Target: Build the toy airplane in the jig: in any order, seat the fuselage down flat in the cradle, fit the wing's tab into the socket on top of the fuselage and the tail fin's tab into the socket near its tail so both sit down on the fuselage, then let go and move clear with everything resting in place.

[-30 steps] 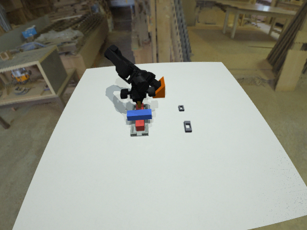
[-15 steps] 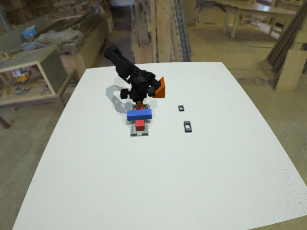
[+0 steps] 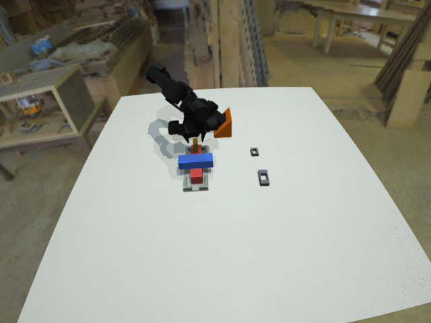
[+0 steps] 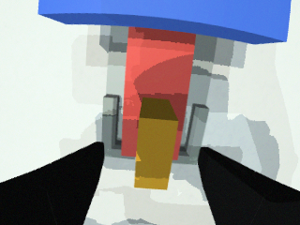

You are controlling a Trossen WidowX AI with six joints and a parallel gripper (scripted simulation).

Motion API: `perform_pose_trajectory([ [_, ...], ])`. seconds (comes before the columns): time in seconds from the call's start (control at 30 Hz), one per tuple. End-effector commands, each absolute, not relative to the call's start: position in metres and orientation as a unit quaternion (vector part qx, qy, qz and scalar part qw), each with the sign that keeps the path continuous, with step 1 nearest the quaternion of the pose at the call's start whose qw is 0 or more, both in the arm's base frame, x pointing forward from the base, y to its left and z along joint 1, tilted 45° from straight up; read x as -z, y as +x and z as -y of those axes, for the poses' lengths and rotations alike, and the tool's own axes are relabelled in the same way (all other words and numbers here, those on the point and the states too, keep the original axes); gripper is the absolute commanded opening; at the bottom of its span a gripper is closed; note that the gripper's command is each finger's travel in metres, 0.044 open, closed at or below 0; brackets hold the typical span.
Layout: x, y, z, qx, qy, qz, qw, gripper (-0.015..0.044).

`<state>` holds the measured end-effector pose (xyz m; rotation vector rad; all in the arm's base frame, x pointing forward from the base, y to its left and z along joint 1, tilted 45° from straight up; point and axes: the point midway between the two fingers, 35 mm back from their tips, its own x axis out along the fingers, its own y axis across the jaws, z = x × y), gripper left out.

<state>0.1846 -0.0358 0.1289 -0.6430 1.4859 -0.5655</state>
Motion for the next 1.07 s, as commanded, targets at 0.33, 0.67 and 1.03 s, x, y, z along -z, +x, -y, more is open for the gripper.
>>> perform_pose_trajectory([
  [0.33,-0.1648,0.1853,0.0009,0.218,-0.285,-0.639,0.681,0.0260],
  [0.67,-0.1652,0.1852,0.0015,0.217,-0.285,-0.639,0.681,0.0260],
  [1.03,-0.1656,0.1858,0.0016,0.217,-0.285,-0.639,0.681,0.0260],
])
